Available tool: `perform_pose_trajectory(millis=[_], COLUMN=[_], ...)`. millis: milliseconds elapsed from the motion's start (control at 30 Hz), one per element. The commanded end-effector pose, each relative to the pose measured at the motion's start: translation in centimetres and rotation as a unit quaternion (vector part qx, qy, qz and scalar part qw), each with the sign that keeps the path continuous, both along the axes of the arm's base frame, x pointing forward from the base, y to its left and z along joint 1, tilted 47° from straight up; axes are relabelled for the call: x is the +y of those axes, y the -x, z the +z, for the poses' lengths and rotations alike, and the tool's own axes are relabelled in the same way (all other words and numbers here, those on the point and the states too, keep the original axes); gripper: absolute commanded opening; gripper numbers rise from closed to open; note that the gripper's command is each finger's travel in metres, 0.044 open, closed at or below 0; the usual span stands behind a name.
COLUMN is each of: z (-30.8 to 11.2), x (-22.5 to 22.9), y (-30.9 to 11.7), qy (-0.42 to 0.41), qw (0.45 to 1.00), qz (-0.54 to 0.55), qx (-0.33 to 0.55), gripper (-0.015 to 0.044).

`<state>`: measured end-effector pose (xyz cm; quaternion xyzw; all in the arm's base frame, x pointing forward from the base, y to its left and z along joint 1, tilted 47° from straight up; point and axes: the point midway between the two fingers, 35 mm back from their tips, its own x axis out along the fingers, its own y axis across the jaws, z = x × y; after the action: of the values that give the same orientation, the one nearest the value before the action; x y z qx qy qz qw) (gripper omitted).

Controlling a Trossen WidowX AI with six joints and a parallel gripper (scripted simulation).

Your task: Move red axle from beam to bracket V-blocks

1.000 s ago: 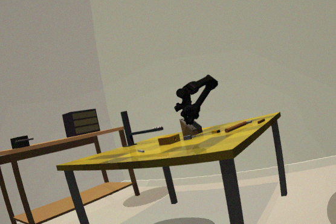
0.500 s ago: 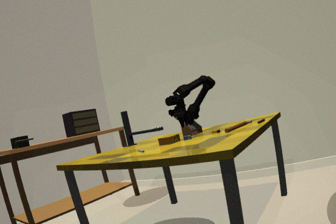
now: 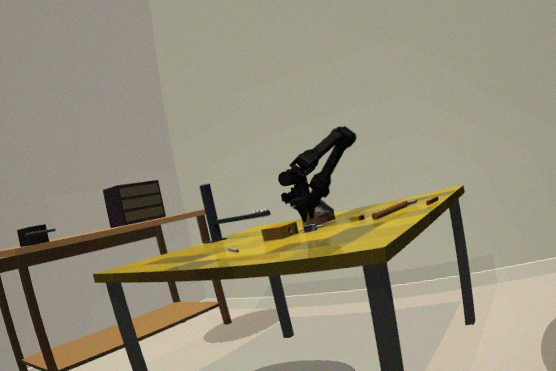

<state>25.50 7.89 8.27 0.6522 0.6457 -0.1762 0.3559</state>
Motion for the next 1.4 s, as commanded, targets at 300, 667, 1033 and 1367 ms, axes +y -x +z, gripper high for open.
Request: perform_pose_trajectory(millis=[300, 667, 1033, 1367], z=[-1.3, -2.4, -2.9, -2.9], x=[1.3, 2.6, 3.1, 3.1], y=[-0.2, -0.3, -0.3, -0.3], qy=[-0.002, -0.003, -0.004, -0.004], qw=[1.0, 1.0, 1.0, 1.0], qz=[-0.001, -0.001, -0.001, -0.001], qx=[0.002, 0.002, 0.002, 0.002], gripper=[0.044, 0.044, 0.0309, 0.0085])
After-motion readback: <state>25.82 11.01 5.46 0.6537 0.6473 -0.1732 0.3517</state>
